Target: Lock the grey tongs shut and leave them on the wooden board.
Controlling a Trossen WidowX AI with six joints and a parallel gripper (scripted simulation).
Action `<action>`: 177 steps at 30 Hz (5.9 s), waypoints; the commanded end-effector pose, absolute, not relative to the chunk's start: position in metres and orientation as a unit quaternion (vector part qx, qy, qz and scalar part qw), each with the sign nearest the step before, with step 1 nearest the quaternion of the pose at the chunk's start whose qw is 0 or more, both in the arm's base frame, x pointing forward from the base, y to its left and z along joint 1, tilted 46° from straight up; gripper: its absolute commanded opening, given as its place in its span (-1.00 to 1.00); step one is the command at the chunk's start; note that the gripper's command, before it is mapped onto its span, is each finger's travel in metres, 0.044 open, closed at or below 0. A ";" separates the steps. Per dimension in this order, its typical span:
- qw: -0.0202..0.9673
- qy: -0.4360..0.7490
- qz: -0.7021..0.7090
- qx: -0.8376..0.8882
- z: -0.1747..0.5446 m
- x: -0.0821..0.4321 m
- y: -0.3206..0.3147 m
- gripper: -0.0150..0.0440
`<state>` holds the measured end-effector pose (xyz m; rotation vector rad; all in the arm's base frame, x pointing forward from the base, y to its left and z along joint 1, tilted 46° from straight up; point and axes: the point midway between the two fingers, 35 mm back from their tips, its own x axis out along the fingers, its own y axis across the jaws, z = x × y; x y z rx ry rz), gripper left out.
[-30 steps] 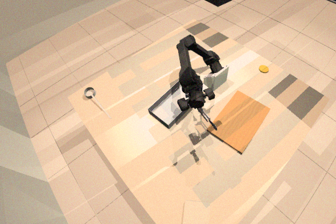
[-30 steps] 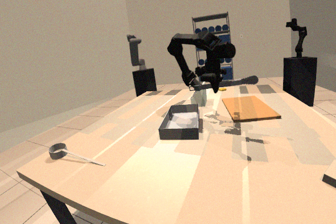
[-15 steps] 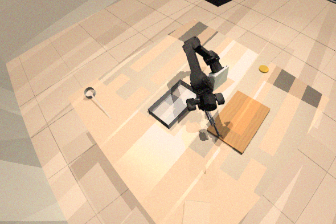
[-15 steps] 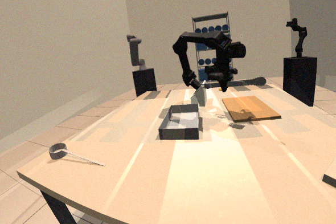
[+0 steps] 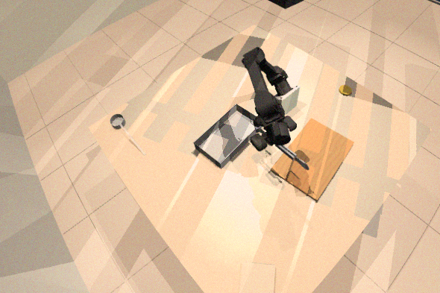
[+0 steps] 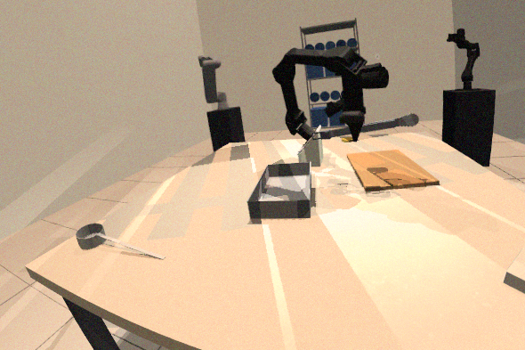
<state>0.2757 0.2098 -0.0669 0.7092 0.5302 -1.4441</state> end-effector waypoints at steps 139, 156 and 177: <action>-0.283 0.267 0.591 -0.707 -0.155 0.093 0.275 -1.00; -0.364 0.185 0.295 -0.864 -0.159 0.077 0.264 -1.00; -0.366 0.063 0.133 -0.919 -0.157 0.059 0.276 -1.00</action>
